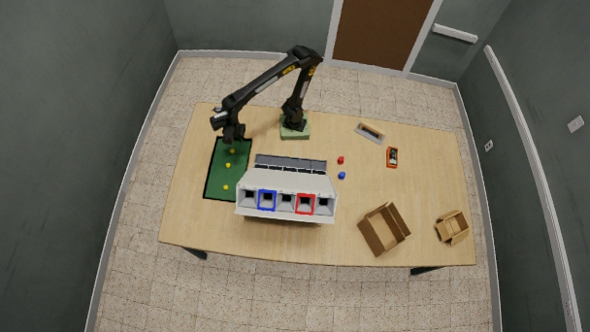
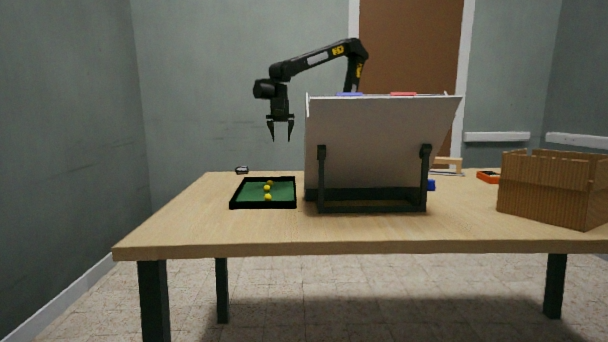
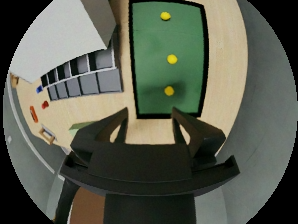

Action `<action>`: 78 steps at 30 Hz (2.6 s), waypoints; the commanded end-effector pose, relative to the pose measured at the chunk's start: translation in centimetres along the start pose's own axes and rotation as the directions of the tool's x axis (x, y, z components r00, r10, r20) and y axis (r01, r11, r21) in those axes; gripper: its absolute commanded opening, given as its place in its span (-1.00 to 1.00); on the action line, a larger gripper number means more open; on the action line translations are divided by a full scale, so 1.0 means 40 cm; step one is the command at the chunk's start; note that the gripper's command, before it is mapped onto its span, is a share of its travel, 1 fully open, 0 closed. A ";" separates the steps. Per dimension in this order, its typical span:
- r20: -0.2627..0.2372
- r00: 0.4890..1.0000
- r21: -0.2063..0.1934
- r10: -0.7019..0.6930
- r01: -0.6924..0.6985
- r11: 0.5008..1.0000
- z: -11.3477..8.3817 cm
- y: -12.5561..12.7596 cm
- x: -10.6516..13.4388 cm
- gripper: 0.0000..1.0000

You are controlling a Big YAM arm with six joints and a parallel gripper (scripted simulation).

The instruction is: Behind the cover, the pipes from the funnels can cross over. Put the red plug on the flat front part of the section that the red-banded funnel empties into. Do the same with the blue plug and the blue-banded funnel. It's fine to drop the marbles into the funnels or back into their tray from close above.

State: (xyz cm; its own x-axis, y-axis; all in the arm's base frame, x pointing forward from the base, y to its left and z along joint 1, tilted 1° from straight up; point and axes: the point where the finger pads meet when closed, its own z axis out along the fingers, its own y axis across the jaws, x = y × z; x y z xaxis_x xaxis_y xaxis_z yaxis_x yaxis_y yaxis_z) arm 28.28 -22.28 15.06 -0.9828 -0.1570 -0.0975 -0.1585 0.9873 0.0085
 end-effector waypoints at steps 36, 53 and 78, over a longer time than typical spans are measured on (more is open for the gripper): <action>-0.090 0.995 0.031 -0.037 0.040 0.999 0.092 -0.144 0.088 0.13; -0.090 0.995 0.031 -0.037 0.040 0.999 0.092 -0.144 0.088 0.13; -0.102 0.994 0.011 -0.039 0.040 0.999 0.266 -0.139 0.114 0.13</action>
State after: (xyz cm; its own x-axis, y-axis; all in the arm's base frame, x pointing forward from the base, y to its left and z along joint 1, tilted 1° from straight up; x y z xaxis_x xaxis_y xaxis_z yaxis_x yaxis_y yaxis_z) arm 26.00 -27.51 6.21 -0.9795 -0.2015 0.0000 -0.2015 0.9795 -0.0080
